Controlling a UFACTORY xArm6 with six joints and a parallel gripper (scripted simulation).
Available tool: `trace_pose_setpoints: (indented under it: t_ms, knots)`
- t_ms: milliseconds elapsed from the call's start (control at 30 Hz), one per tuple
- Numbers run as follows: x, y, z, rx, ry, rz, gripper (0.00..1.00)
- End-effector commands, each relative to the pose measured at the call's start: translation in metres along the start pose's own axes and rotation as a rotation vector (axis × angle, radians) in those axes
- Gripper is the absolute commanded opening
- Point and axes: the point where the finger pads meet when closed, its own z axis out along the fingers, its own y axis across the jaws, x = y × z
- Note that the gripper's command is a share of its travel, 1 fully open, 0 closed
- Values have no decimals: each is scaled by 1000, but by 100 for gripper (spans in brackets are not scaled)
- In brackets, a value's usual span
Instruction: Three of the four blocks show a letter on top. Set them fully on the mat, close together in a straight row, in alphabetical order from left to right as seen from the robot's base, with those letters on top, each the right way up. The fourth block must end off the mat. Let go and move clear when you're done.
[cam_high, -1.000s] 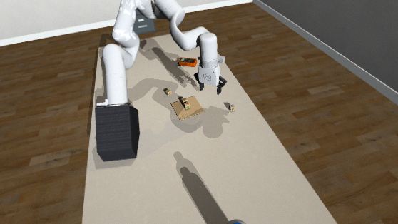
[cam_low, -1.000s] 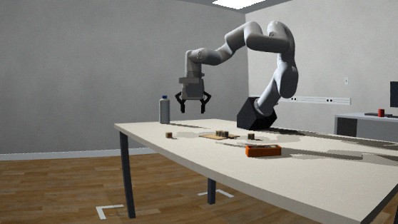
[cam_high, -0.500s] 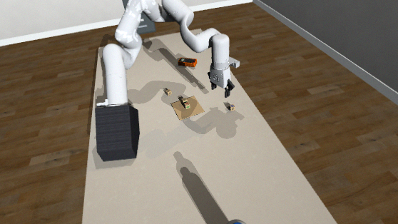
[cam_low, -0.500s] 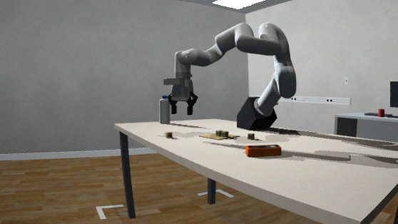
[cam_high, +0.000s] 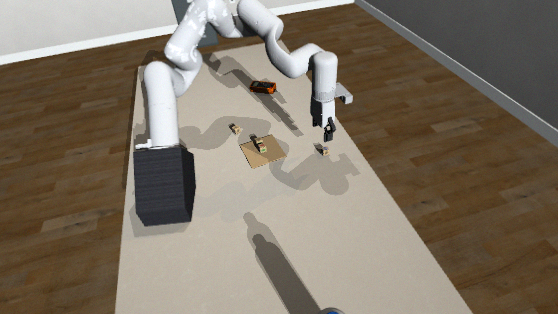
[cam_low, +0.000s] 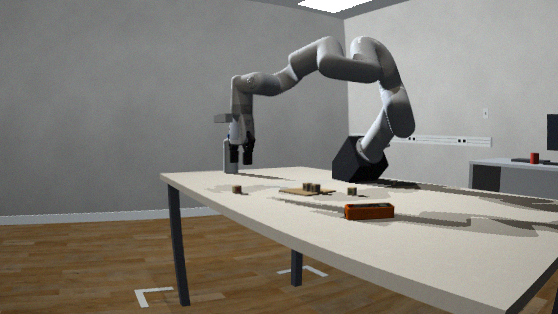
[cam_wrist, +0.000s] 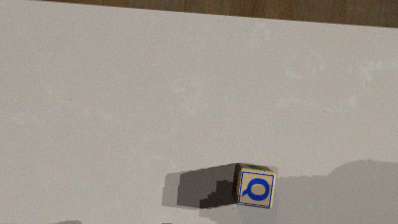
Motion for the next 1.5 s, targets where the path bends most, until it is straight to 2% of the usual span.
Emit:
trace_pose_setpoints:
  t_ms: [0, 200, 233, 1100, 1467]
  knots:
    - [10, 6, 1, 1, -8, 85, 100]
    - [14, 8, 2, 0, -8, 121, 100]
    - [14, 8, 2, 0, -8, 121, 64]
    - [14, 8, 2, 0, -8, 121, 64]
    - [14, 8, 8, 1, -8, 121, 64]
